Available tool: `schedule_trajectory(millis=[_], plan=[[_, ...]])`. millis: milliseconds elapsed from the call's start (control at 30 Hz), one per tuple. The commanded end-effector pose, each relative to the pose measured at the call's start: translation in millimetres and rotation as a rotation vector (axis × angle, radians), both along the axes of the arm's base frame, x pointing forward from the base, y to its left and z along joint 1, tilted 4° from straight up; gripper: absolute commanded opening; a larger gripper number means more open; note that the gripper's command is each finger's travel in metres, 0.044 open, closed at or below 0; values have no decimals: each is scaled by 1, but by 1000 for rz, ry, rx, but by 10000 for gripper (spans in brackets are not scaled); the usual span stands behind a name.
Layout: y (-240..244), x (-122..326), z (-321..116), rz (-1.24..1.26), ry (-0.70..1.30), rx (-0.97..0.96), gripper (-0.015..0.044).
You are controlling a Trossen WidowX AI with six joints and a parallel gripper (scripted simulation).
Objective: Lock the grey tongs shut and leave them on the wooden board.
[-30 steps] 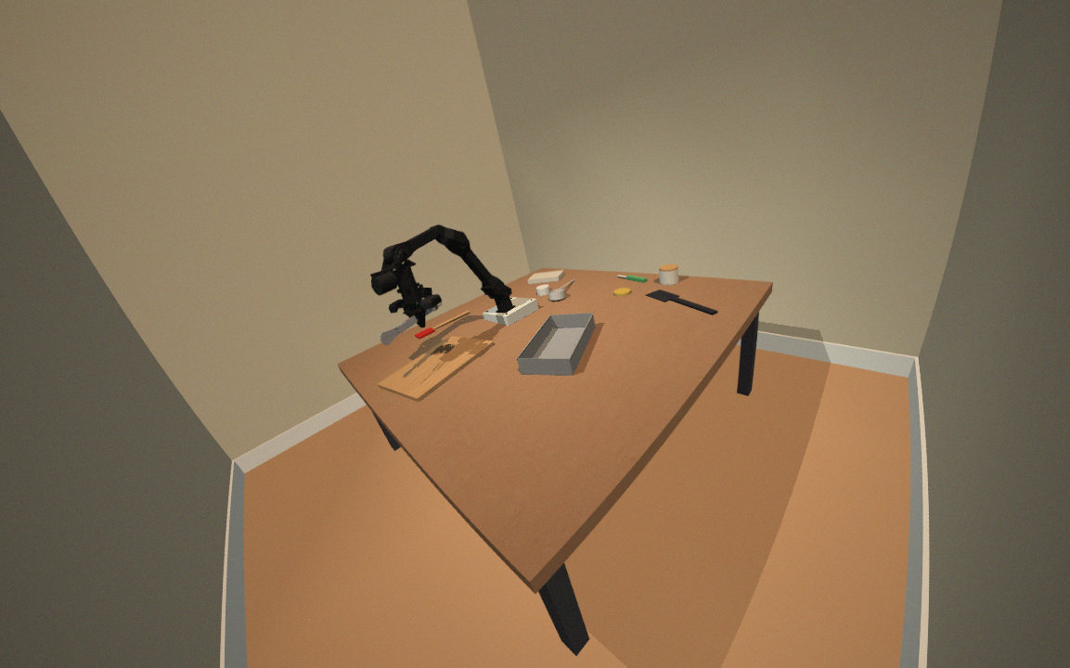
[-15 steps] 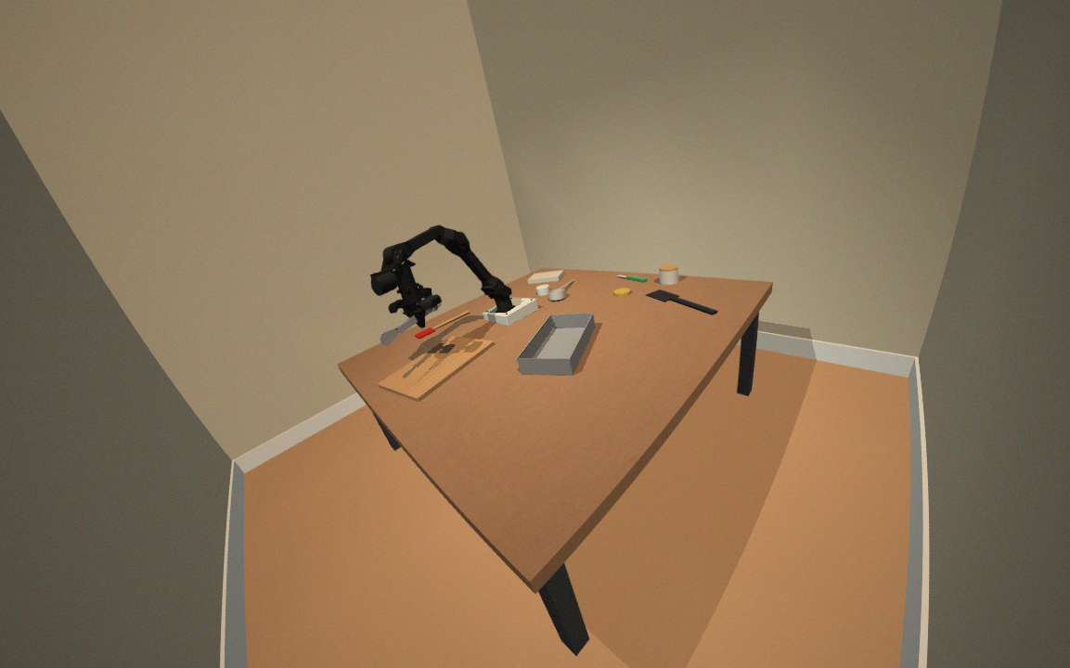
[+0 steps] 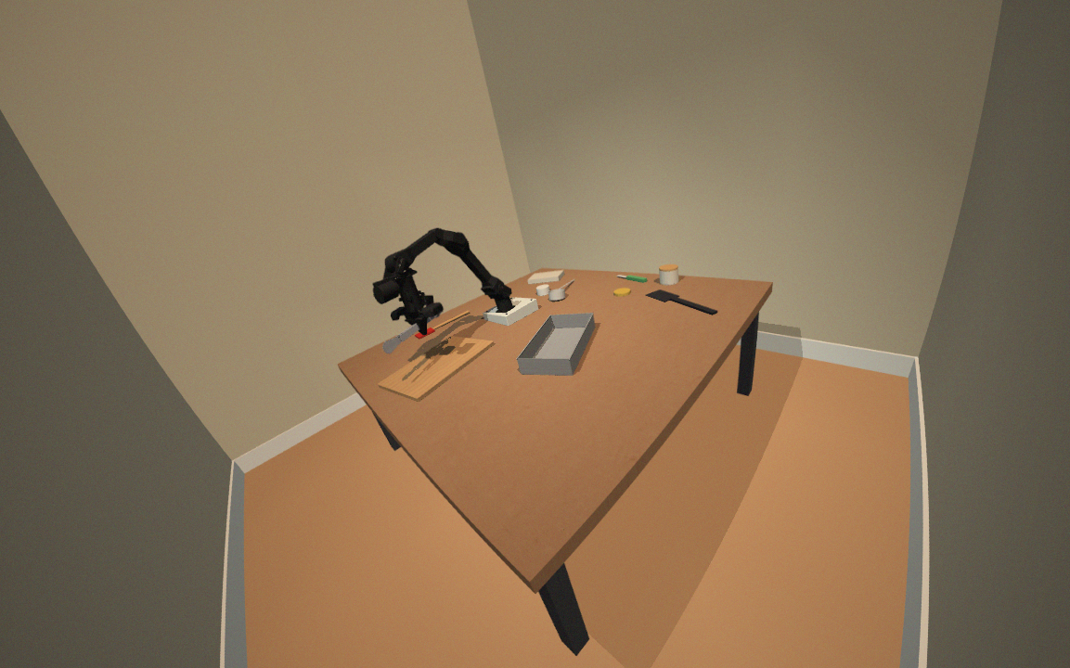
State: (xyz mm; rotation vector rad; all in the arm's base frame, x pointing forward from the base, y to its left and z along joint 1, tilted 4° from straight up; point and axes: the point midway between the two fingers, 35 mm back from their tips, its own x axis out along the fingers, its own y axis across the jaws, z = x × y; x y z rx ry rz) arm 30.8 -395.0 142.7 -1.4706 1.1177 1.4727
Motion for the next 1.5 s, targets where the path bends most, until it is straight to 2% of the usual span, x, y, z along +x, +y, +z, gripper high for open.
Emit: schedule_trajectory(millis=[0,1467], plan=[[-1,-1,-5,0,6,-3,-150],[-2,-6,-77,0,6,-2,-150]])
